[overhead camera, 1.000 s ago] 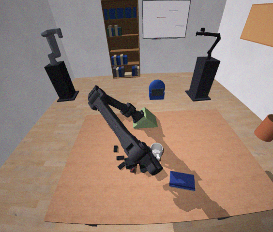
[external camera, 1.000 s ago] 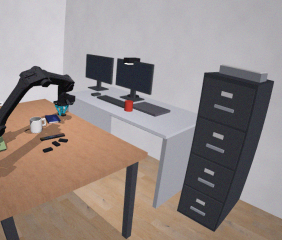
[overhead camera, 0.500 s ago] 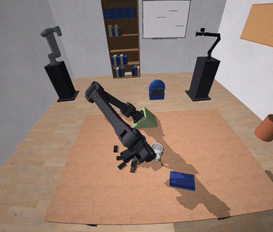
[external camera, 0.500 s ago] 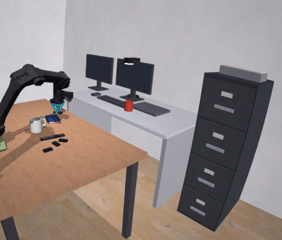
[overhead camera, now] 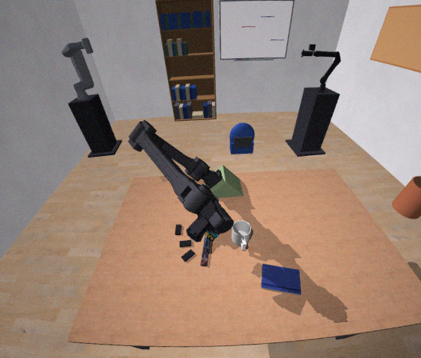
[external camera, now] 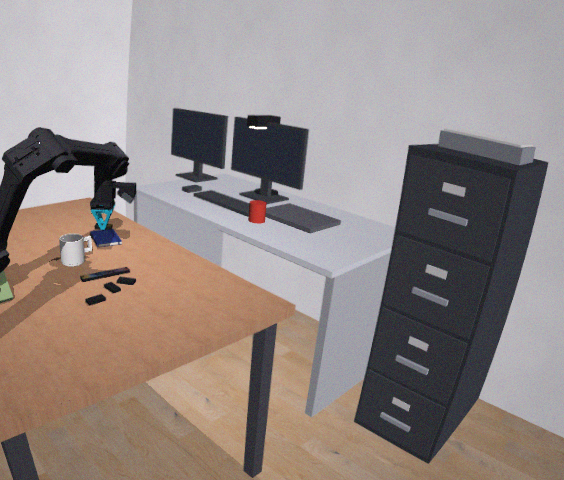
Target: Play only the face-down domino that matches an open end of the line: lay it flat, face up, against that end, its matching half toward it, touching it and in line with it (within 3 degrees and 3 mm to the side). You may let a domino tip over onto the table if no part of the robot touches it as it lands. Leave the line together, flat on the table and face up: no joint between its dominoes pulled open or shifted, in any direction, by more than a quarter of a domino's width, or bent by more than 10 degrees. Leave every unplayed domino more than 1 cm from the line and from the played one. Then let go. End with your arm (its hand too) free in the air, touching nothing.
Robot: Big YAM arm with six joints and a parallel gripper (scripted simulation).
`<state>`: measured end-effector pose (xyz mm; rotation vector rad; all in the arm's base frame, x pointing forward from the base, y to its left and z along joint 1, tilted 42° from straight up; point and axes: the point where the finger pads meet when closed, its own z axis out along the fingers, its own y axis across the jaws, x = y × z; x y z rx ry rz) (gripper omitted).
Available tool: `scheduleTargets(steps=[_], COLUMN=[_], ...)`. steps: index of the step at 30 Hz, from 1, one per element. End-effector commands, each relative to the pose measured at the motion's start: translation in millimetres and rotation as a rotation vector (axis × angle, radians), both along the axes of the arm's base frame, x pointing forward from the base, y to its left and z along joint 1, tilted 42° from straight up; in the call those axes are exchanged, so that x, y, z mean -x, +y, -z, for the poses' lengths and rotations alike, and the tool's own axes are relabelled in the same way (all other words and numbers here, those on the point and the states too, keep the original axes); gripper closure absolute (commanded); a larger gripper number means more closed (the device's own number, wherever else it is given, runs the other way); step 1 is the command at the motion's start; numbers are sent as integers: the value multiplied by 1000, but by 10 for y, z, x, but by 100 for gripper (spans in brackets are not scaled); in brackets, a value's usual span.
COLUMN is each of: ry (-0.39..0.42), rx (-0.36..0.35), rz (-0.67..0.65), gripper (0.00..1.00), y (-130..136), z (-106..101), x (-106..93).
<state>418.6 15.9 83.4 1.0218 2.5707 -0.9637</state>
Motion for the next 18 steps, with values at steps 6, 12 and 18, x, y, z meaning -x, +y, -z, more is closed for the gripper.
scheduleTargets(steps=[6,12,18], ry=[231,259,294], rx=[-33,-37,-26], rz=[-334,-376,-366], gripper=[78,78,78], y=[101,111,-14], z=[-109,-124,-59], x=[483,542,845])
